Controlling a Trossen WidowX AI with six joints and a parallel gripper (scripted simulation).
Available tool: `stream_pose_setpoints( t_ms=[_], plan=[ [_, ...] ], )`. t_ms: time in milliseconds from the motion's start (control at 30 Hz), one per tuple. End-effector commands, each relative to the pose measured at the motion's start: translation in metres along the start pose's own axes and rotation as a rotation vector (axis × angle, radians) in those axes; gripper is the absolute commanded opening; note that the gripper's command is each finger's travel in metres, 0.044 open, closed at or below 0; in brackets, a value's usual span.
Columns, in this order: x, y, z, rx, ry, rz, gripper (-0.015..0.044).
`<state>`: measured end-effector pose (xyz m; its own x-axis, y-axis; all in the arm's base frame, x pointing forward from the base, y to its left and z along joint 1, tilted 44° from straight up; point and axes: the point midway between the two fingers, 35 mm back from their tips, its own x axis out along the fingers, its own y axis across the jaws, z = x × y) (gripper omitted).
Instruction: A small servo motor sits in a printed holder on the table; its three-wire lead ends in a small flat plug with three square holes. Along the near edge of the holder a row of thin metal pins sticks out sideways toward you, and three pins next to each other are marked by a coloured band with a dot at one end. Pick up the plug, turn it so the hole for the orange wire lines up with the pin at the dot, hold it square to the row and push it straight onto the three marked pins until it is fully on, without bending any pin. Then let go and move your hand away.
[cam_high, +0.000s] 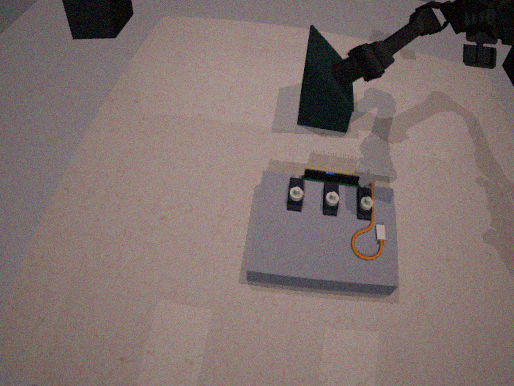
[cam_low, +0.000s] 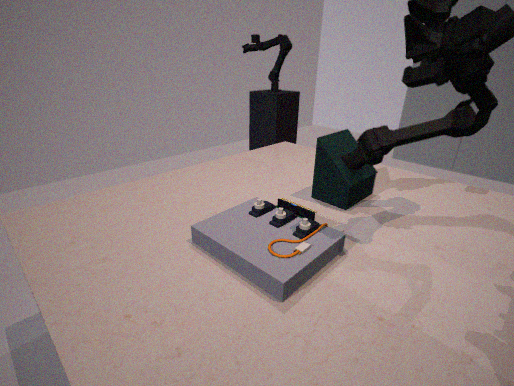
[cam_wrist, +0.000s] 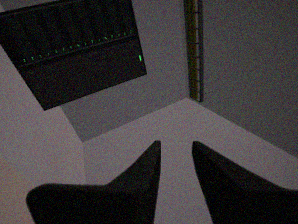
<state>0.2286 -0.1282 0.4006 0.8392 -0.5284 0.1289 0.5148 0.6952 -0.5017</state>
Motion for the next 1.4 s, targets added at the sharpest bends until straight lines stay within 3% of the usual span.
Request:
stream_pose_setpoints(
  t_ms=[0,1000,1367],
  plan=[
    [0.006,0.020,0.000,0.066,-0.020,0.065,0.0115],
    [-0.003,0.166,0.016,0.550,-0.088,0.551,0.0115],
    [0.010,0.199,0.006,0.231,-0.054,0.665,0.0115]
  ],
)
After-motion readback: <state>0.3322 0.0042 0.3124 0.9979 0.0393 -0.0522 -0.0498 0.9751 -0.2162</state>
